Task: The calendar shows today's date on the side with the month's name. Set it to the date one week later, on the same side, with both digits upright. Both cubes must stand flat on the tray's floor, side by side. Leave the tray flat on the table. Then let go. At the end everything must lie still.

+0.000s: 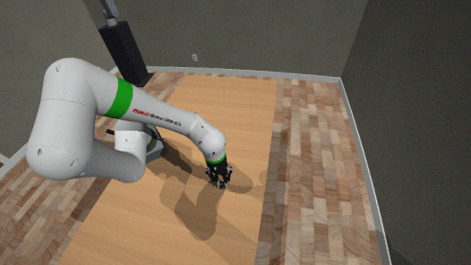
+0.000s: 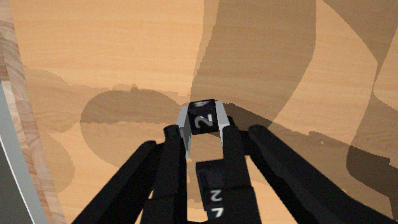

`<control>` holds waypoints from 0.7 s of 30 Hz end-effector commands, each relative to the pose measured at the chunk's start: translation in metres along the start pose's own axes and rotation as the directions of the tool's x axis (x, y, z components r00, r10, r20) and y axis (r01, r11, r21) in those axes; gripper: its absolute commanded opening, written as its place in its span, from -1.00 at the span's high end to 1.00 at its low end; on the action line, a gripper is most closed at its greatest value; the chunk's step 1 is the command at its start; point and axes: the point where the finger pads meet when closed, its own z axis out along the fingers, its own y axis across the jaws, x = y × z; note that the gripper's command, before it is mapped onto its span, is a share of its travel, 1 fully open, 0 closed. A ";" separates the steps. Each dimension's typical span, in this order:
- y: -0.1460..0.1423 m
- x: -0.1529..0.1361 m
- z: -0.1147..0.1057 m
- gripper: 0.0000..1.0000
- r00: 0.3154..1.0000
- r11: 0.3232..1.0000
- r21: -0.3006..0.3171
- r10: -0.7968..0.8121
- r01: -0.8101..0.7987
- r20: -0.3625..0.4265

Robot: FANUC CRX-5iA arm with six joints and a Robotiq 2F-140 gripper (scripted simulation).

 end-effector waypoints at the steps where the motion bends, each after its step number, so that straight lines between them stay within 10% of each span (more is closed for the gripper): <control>1: 0.000 0.000 0.000 0.68 1.000 1.000 0.000 0.000 0.000 0.000; 21: 0.000 0.000 0.000 0.54 1.000 1.000 0.000 0.000 0.000 0.000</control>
